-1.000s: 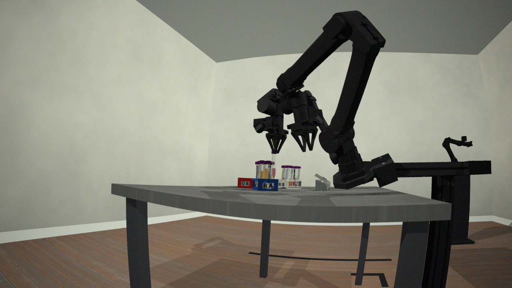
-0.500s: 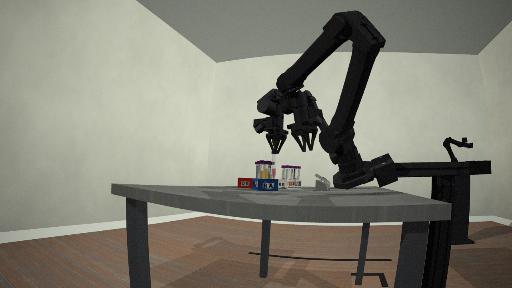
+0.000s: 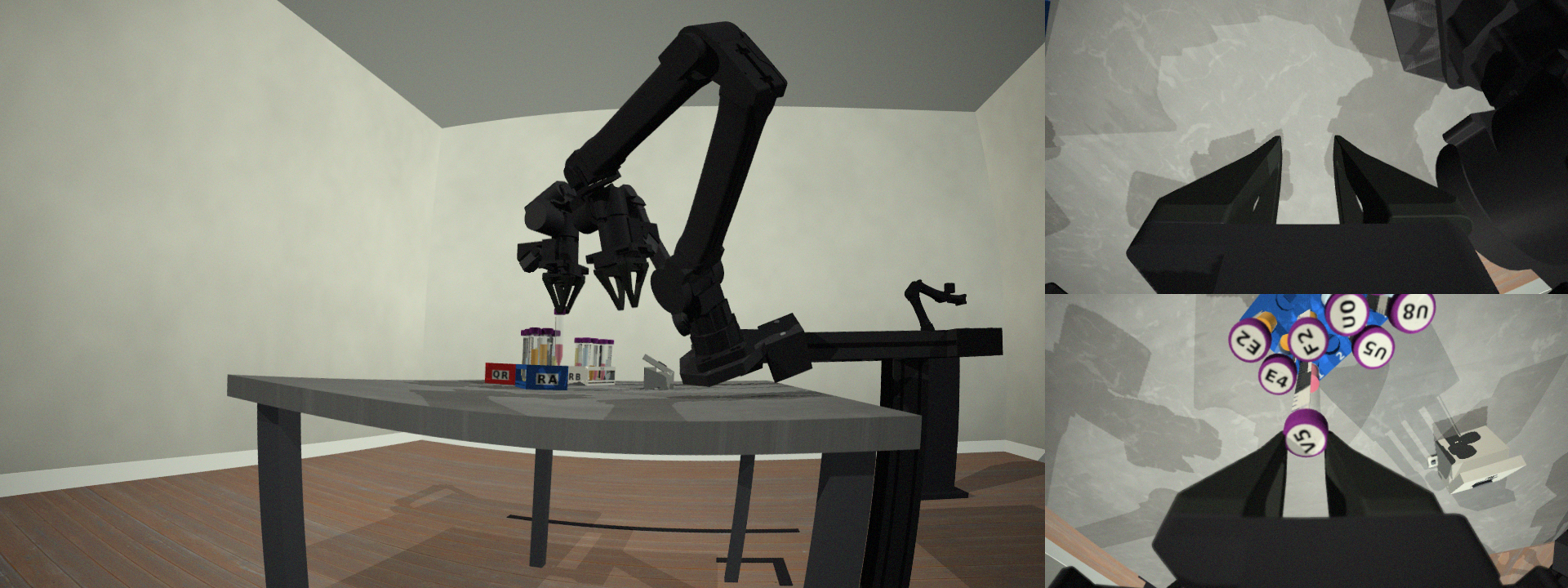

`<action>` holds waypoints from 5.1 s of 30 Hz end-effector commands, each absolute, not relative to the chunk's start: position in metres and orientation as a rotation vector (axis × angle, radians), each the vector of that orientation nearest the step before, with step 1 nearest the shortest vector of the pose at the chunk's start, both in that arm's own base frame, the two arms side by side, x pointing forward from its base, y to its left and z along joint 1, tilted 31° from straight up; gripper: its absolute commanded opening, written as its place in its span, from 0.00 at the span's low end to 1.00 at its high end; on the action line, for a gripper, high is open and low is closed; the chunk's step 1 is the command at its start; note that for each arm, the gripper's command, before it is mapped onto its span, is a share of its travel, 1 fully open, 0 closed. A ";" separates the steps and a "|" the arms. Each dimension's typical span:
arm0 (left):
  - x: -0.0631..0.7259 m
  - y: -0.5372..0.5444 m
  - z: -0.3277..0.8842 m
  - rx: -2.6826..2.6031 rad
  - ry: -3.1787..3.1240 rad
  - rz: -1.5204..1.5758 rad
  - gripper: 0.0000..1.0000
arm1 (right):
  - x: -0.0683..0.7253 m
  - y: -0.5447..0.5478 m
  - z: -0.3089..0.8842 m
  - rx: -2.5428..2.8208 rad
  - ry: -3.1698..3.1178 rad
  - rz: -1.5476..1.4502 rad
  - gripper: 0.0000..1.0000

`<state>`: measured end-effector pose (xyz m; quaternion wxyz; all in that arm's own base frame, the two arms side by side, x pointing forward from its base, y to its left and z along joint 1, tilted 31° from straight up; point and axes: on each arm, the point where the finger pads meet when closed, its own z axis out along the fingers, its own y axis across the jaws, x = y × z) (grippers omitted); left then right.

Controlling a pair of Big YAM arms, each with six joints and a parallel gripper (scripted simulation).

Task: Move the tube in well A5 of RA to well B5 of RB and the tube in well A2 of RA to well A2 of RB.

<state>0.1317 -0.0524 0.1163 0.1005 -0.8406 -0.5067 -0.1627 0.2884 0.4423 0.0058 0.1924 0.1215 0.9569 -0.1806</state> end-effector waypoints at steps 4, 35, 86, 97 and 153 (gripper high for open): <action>0.137 -0.059 0.125 -2.502 -1.516 -0.492 0.30 | 0.294 0.455 0.013 0.345 2.683 -0.470 0.00; 0.137 -0.059 0.125 -2.502 -1.516 -0.492 0.30 | 0.298 0.436 0.001 0.352 2.684 -0.493 0.00; 0.137 -0.059 0.125 -2.502 -1.516 -0.492 0.30 | 0.293 0.426 -0.017 0.343 2.686 -0.522 0.00; 0.137 -0.059 0.125 -2.502 -1.516 -0.492 0.30 | 0.291 0.428 -0.017 0.342 2.685 -0.514 0.00; 0.137 -0.059 0.125 -2.502 -1.516 -0.492 0.30 | 0.300 0.414 -0.041 0.337 2.688 -0.542 0.00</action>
